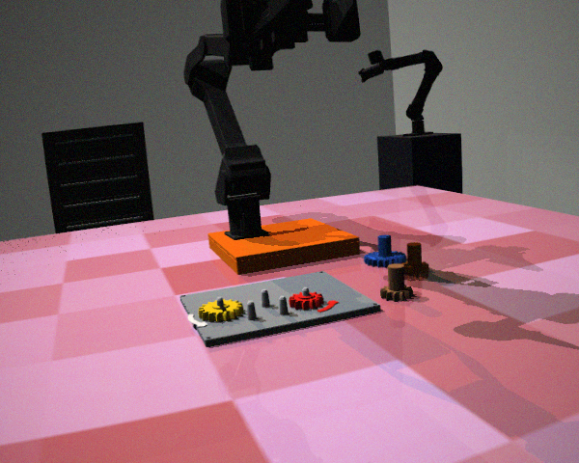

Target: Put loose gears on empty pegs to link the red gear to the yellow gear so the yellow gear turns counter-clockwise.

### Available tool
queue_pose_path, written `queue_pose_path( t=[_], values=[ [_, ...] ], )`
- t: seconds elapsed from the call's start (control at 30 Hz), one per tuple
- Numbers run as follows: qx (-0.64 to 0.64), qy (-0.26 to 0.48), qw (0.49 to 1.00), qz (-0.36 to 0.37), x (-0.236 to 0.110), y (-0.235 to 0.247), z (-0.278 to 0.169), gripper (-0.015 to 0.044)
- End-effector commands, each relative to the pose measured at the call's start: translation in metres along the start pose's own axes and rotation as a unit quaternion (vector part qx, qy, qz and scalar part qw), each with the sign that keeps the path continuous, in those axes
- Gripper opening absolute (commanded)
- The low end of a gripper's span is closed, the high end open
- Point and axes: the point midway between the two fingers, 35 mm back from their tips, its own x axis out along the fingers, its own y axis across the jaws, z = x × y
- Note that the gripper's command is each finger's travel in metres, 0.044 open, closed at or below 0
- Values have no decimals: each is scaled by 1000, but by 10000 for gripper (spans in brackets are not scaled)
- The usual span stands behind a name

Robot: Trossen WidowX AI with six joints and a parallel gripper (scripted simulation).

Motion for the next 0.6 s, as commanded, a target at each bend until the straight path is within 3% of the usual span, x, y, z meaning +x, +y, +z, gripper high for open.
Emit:
queue_pose_path(
  t=[0.0, 0.13, 0.3, 0.57],
  values=[
    [4, 6, 1000, 2, 1, 1, -2, 426],
    [84, 121, 989, 31, 17, 27, -48, 440],
    [180, 303, 935, 37, 18, 69, -118, 440],
    [245, 576, 778, -60, -37, 129, -213, 440]
  ],
)
